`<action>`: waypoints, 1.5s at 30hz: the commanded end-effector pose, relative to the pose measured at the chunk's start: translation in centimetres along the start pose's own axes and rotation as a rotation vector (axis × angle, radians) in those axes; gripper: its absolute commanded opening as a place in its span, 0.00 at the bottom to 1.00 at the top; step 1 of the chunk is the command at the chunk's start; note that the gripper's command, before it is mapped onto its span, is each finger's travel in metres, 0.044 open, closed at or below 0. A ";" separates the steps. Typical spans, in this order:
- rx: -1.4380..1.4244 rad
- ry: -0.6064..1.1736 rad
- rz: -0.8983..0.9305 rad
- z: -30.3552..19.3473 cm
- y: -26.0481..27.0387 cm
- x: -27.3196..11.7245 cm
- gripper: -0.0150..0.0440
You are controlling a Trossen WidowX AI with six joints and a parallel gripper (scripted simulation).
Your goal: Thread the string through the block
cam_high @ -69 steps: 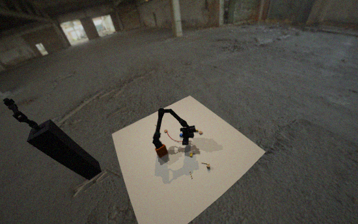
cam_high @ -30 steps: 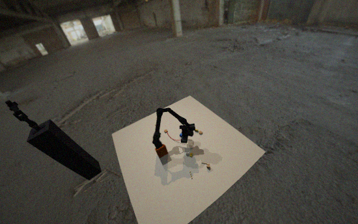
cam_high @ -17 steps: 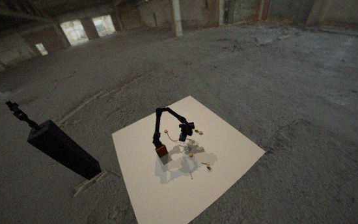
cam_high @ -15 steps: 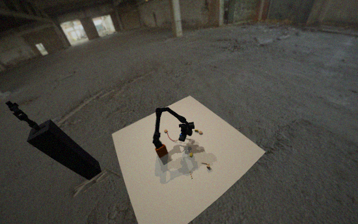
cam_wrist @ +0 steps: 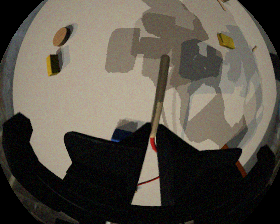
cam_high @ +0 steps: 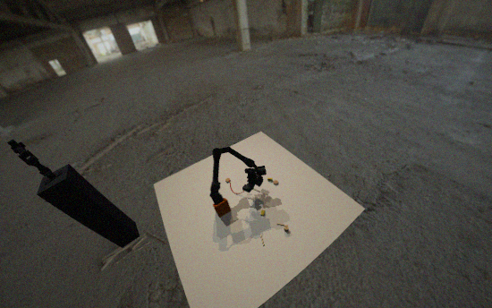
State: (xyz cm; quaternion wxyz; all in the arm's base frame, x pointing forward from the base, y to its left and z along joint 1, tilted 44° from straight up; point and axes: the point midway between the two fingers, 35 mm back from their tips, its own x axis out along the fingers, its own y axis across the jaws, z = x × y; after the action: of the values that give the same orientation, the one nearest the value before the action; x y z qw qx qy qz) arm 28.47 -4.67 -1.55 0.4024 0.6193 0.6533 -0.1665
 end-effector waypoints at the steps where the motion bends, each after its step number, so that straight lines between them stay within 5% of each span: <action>1: 0.059 -0.003 -0.010 -0.5 0.3 -0.1 0.25; 45: 0.611 -0.018 -0.091 -6.1 2.1 0.0 0.25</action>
State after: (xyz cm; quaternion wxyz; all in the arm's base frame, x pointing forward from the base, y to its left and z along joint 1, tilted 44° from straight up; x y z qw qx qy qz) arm 28.48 -0.23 2.41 0.2100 0.6779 0.6048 -0.3615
